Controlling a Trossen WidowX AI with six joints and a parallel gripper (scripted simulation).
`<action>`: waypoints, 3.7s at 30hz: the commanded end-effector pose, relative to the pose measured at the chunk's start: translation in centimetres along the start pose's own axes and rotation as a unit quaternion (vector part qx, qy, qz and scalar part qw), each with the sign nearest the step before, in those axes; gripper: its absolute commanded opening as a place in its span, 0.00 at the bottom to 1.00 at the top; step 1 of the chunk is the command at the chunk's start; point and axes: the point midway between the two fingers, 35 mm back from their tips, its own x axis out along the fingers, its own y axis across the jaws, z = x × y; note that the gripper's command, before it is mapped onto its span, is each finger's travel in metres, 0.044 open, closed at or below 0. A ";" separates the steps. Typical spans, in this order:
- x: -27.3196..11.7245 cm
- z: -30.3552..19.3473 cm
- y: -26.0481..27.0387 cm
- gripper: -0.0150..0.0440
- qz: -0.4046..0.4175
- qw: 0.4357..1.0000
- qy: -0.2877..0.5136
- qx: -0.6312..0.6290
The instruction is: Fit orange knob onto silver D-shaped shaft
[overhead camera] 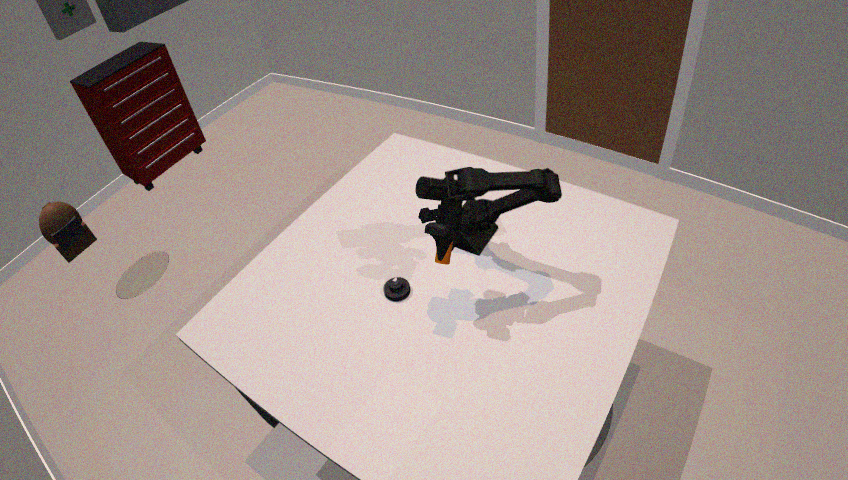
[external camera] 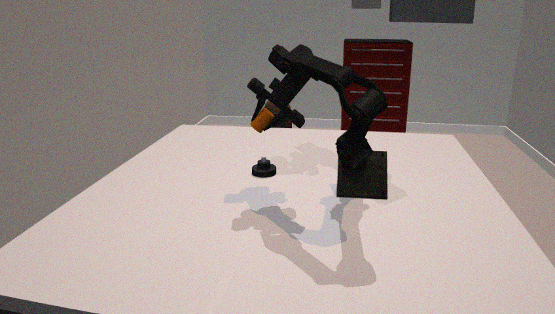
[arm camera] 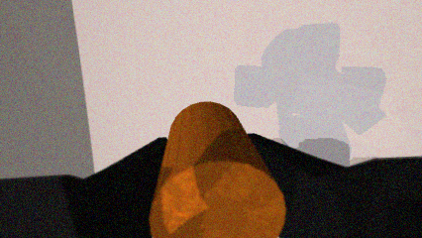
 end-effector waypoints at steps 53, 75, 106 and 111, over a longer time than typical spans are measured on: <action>-2.5 -0.8 0.3 0.25 0.168 0.986 -0.001 0.002; -0.8 -0.9 -0.4 0.25 0.094 0.996 -0.002 -0.001; 5.3 -1.1 -2.7 0.25 -0.283 0.959 0.000 -0.004; 6.1 -1.2 -3.1 0.25 -0.331 0.944 0.000 -0.007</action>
